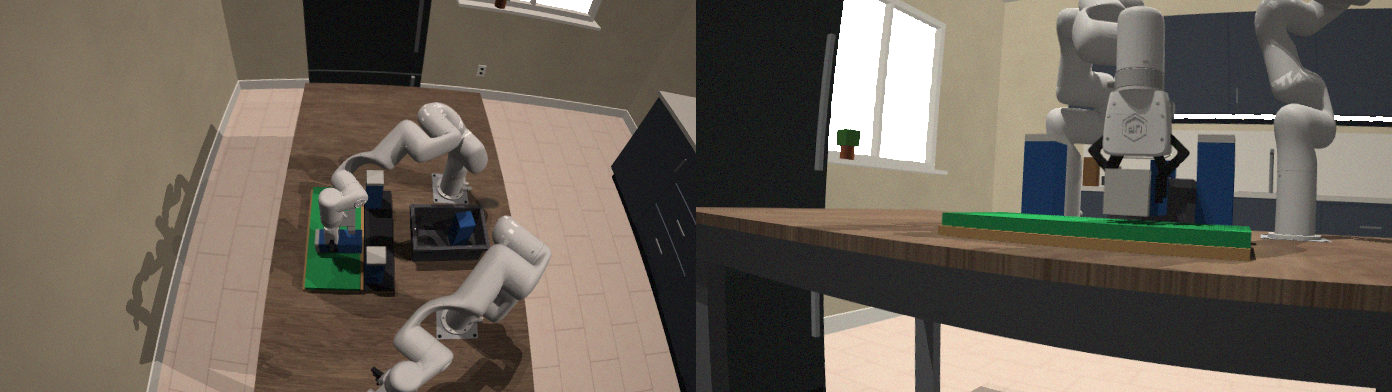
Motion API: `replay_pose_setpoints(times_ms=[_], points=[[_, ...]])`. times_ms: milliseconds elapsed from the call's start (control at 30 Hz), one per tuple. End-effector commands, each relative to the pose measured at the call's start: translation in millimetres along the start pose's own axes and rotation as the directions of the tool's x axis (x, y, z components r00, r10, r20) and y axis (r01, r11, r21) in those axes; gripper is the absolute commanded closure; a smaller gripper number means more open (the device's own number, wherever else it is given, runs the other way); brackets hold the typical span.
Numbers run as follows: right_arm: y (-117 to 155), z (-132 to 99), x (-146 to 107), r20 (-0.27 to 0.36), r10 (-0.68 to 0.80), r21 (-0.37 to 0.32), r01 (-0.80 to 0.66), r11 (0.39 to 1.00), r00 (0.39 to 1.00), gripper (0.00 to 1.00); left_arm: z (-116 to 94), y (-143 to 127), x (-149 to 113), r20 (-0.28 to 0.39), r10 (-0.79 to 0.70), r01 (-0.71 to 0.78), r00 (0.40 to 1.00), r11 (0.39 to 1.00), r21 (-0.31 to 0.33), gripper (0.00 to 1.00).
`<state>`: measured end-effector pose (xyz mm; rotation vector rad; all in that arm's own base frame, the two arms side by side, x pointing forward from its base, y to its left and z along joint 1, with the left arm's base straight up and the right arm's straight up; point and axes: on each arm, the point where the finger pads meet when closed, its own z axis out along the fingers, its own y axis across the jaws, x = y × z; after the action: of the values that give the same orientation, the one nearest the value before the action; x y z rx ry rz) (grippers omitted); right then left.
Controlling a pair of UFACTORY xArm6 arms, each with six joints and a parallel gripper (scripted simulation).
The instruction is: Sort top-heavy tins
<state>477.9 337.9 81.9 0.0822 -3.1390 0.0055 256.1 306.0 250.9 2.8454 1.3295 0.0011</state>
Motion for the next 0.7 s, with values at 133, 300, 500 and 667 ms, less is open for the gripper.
replay_pose_setpoints(times_ms=[133, 300, 500, 667], points=[[0.6, 1.0, -1.6, 0.006, -0.001, -0.004, 0.001, 1.000, 1.000, 1.00, -1.5, 0.0, 0.9, -0.004, 0.000, 0.000, 1.000, 1.000, 0.000, 0.00], [0.6, 4.7, -1.6, 0.006, -0.001, -0.004, 0.001, 1.000, 1.000, 1.00, -1.5, 0.0, 0.9, -0.004, 0.000, 0.000, 1.000, 1.000, 0.000, 0.00], [0.6, 7.2, -1.6, 0.006, -0.001, -0.004, 0.001, 1.000, 1.000, 1.00, -1.5, 0.0, 0.9, -0.004, 0.000, 0.000, 1.000, 1.000, 0.000, 0.00], [1.0, 7.4, -1.4, 0.006, -0.001, -0.004, 0.001, 1.000, 1.000, 1.00, -1.5, 0.0, 0.9, -0.004, 0.000, 0.000, 1.000, 1.000, 0.000, 0.00]])
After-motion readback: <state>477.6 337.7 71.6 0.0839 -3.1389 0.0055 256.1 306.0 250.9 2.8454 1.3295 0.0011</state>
